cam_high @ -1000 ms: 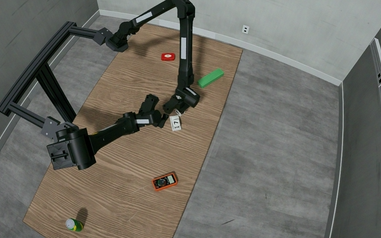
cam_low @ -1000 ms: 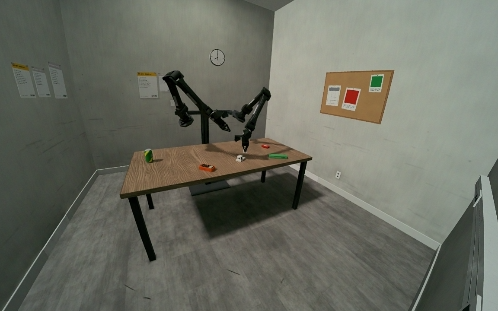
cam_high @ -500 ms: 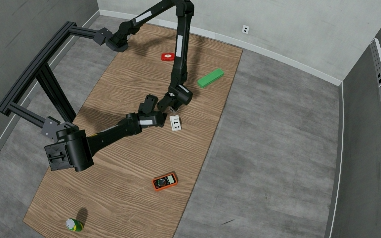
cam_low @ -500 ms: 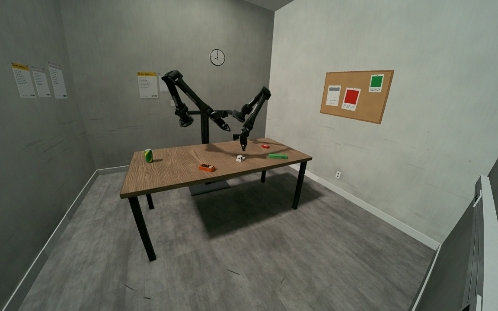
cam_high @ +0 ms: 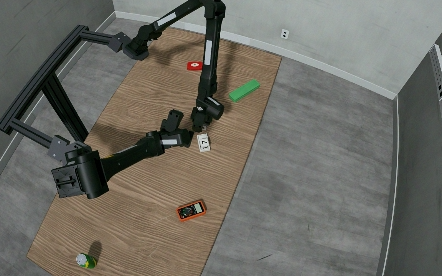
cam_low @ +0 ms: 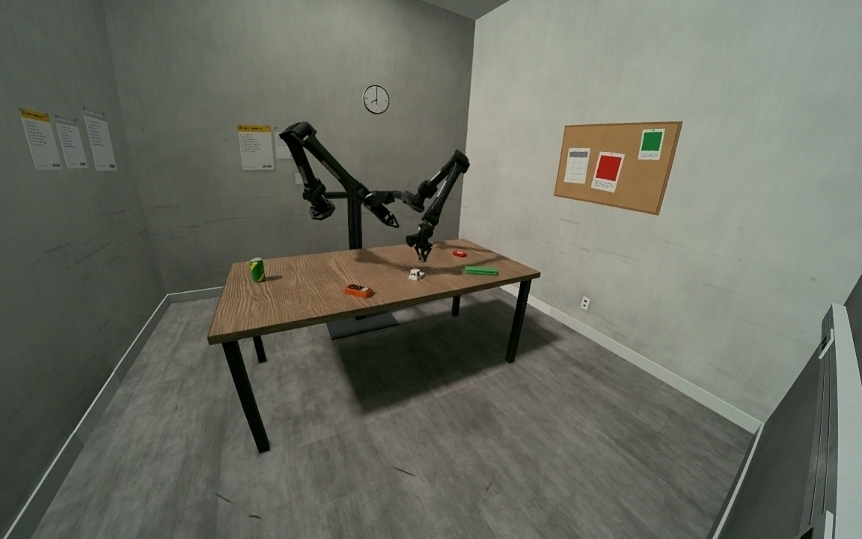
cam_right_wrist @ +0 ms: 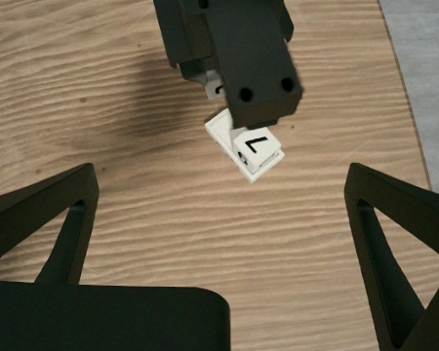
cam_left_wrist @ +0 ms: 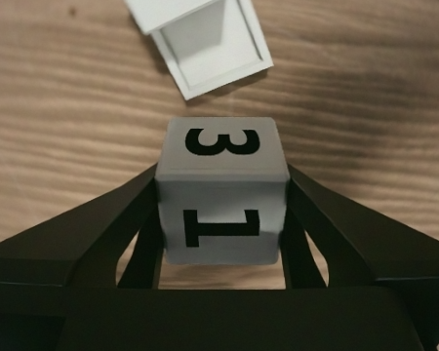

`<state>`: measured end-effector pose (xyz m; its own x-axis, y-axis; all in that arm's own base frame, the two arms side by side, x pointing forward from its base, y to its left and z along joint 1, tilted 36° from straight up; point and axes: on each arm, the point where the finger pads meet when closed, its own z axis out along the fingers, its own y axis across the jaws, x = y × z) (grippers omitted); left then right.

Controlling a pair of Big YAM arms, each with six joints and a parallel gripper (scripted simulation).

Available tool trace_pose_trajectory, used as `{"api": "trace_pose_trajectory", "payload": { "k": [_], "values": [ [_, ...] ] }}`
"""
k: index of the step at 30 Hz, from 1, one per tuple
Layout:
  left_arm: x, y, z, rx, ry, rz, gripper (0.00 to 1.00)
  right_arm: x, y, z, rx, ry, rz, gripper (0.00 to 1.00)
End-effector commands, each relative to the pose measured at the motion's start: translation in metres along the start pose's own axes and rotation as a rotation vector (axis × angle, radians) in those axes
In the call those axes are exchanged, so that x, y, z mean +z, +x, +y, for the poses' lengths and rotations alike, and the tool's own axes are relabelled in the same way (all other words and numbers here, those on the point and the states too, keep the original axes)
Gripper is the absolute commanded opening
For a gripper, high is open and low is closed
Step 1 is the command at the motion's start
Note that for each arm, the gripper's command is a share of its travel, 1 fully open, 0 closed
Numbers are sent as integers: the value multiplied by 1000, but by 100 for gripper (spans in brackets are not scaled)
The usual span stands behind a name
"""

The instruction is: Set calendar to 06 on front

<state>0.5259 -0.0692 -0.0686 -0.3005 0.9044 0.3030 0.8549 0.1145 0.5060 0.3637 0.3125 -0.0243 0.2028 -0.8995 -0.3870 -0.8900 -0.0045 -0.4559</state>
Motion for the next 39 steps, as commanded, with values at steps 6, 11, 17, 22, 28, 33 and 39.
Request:
{"api": "trace_pose_trajectory", "payload": {
  "k": [6, 11, 17, 22, 28, 33, 39],
  "values": [
    [8, -2, -9, -361, 9, -1, 35, 1, -6, -5, -16, 0, -4, 100],
    [9, -5, -11, -408, 10, -8, 35, 1, -6, -5, -16, 0, -4, 100],
    [5, -5, -5, -378, 2, -14, 35, 1, -6, -5, -16, 0, -4, 100],
    [18, -1, 0, -393, 2, -6, 35, 1, -6, -5, -16, 0, -4, 100],
    [32, -4, 1, -381, 2, -6, 35, 1, -6, -5, -16, 0, -4, 100],
    [44, -7, 2, -381, 2, -6, 35, 1, -6, -5, -16, 0, -4, 100],
    [51, -8, 2, -384, 2, -6, 35, 1, -6, -5, -16, 0, -4, 100]
  ]
}}
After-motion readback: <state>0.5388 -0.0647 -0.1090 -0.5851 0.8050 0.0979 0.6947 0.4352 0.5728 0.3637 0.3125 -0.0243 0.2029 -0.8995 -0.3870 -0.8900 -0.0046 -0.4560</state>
